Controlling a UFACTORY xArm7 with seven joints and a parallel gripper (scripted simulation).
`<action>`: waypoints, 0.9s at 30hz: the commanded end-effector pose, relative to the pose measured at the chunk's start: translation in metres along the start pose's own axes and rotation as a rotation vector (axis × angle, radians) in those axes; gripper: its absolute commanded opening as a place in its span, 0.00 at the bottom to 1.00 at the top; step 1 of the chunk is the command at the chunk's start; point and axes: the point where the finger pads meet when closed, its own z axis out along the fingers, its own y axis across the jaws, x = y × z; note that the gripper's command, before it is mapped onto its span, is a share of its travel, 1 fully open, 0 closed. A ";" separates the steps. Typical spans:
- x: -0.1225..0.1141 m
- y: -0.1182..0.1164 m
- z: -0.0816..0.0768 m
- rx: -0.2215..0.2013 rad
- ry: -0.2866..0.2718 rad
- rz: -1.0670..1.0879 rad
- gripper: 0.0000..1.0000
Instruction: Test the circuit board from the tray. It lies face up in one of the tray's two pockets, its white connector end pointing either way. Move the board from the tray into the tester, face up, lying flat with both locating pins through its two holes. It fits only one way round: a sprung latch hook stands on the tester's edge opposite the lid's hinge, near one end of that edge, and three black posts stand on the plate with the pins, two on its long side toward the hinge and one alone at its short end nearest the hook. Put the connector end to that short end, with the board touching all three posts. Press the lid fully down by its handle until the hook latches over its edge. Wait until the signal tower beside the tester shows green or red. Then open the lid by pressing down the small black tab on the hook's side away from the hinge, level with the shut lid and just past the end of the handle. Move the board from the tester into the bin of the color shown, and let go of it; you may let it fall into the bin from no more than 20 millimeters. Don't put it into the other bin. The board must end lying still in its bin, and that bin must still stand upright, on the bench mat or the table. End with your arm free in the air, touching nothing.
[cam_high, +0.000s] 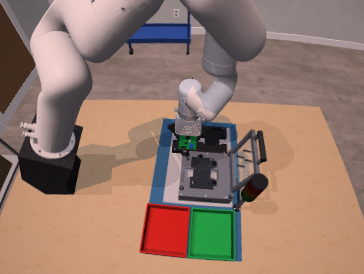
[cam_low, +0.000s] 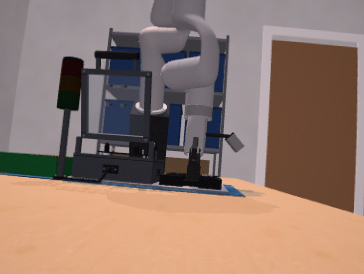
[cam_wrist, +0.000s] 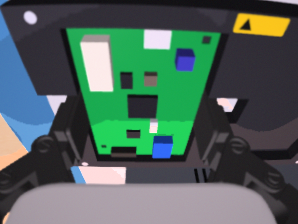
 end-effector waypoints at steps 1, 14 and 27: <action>0.001 0.001 -0.005 -0.002 0.002 0.000 0.79; 0.001 0.001 -0.022 -0.002 0.002 0.000 0.79; 0.001 0.001 -0.029 -0.002 0.002 0.000 0.79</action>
